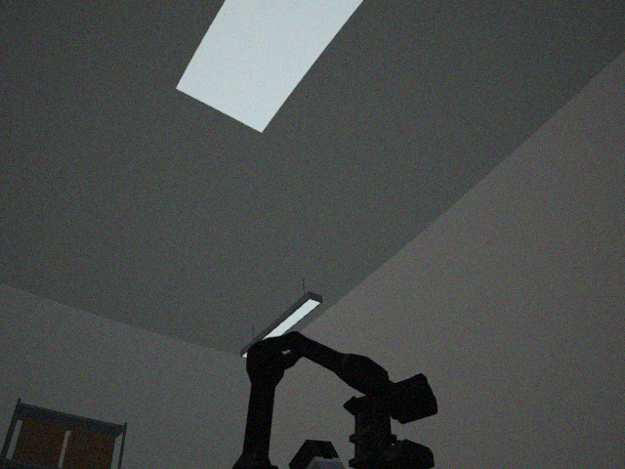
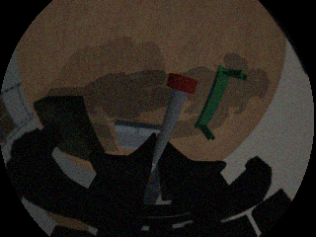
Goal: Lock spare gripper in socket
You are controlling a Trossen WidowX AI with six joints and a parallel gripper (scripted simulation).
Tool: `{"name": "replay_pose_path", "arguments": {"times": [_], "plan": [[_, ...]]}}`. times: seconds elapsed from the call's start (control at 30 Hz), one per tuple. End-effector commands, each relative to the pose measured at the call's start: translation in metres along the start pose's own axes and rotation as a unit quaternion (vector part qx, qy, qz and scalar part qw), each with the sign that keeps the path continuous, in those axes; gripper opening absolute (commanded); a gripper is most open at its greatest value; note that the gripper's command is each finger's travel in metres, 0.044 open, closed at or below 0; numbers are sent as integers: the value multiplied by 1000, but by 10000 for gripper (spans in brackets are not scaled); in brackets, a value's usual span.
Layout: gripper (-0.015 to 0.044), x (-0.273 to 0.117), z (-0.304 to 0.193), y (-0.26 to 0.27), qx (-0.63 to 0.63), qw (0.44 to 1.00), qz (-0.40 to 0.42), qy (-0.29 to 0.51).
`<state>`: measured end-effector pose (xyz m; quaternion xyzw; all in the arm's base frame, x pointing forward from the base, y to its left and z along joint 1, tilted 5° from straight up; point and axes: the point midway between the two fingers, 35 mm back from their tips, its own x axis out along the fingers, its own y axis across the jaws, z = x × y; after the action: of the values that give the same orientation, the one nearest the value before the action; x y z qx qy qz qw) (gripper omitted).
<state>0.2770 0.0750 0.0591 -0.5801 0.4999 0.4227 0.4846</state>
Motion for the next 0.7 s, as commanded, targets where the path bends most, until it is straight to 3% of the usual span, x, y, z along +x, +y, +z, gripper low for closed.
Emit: {"name": "replay_pose_path", "arguments": {"times": [0.0,0.67], "plan": [[0,2,-3,1,-3,1000,0,3],[0,5,-15,1,-3,1000,-3,4]]}}
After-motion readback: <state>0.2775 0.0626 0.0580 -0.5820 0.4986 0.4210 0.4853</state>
